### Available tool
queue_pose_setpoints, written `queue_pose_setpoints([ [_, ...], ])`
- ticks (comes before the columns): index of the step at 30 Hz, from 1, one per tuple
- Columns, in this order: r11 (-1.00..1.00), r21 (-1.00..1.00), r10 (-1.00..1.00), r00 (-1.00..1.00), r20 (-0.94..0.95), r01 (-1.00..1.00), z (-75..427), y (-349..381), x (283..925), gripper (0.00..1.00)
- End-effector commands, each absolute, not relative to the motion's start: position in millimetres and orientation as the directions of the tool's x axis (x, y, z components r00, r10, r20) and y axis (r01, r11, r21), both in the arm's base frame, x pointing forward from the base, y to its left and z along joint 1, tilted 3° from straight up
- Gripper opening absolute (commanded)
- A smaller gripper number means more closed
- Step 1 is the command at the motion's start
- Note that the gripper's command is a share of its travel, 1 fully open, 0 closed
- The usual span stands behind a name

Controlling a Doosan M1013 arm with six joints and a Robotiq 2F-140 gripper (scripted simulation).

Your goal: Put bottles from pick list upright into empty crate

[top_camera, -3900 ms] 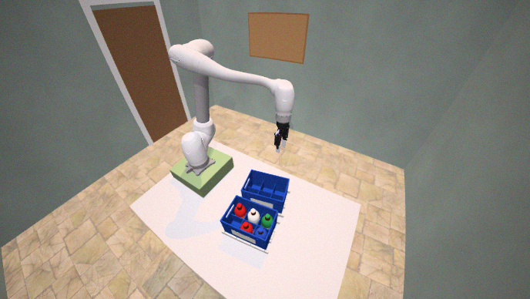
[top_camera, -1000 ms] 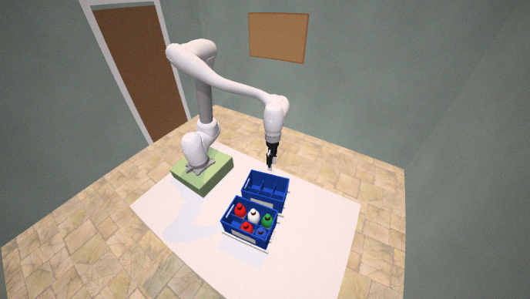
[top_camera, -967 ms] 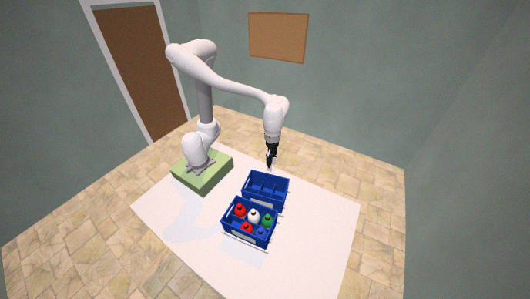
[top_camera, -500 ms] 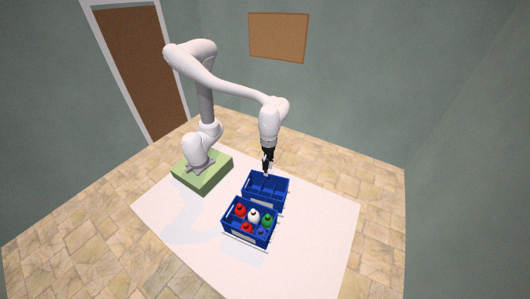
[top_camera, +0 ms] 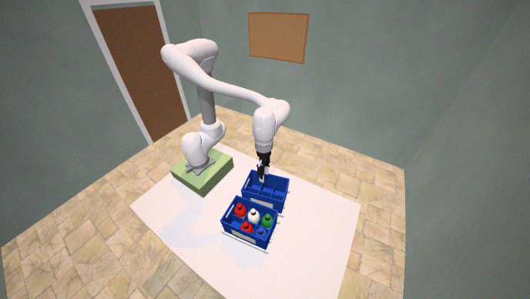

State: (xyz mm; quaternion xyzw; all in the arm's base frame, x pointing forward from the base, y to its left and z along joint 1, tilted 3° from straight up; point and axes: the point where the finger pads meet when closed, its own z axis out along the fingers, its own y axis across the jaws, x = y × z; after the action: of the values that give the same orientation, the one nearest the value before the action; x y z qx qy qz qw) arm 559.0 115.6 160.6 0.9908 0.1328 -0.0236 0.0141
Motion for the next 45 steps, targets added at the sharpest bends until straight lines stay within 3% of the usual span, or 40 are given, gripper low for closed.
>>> queue_pose_setpoints([
  [1,-0.964,0.021,0.263,0.964,-0.05,0.264,165.0,101.7,563.2,0.38],
  [45,-0.964,0.021,0.263,0.964,-0.05,0.264,219.2,-73.1,614.0,0.38],
])
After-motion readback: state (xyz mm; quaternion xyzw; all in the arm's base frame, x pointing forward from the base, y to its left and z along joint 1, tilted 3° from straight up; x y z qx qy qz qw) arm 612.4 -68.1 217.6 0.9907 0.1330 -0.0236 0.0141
